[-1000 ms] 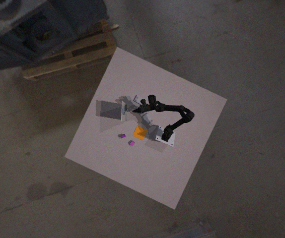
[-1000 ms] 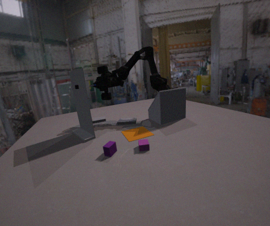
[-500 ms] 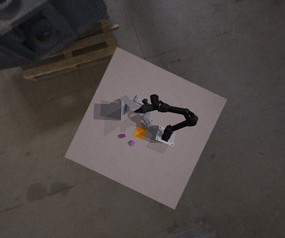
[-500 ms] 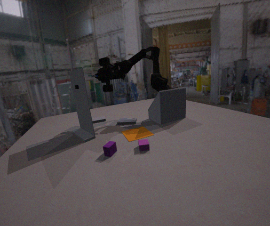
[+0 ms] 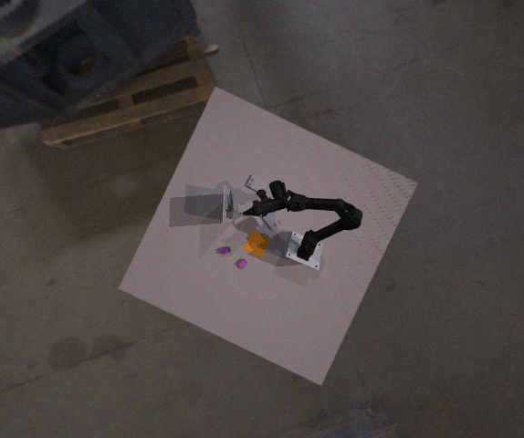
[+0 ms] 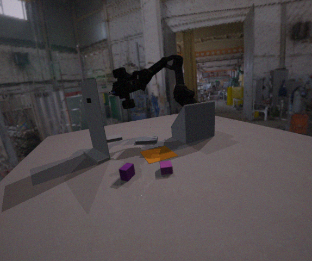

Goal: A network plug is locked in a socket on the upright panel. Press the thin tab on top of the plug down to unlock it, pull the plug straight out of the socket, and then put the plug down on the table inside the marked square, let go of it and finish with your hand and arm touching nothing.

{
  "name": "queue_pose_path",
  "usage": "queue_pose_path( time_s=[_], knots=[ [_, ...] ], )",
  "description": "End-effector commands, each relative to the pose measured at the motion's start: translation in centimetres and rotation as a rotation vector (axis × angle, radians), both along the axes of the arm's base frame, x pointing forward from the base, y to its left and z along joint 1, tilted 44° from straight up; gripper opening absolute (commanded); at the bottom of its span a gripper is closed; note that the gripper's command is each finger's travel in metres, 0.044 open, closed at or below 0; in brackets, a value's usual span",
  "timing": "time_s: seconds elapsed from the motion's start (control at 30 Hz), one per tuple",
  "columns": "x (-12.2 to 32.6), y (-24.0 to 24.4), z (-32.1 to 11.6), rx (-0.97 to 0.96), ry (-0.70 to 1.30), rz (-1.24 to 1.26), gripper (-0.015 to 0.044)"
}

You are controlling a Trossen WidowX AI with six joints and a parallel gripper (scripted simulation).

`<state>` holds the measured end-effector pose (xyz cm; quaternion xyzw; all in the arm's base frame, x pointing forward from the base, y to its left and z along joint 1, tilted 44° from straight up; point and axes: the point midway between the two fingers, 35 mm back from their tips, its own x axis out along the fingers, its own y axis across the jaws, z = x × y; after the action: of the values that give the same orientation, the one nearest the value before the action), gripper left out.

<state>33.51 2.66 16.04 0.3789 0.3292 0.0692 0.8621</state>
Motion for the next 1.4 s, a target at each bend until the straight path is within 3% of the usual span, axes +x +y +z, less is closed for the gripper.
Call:
queue_pose_path(
  time_s=[0.0, 0.77, 1.37],
  knots=[
    [-0.1, 0.5, -2.7, -0.015, 0.072, -0.032, 0.0000],
    [-4.8, 1.7, -16.3, -0.274, 0.394, -0.238, 0.0000],
    [-10.6, 0.0, -21.8, -0.573, 0.465, -0.363, 0.0000]
  ],
)
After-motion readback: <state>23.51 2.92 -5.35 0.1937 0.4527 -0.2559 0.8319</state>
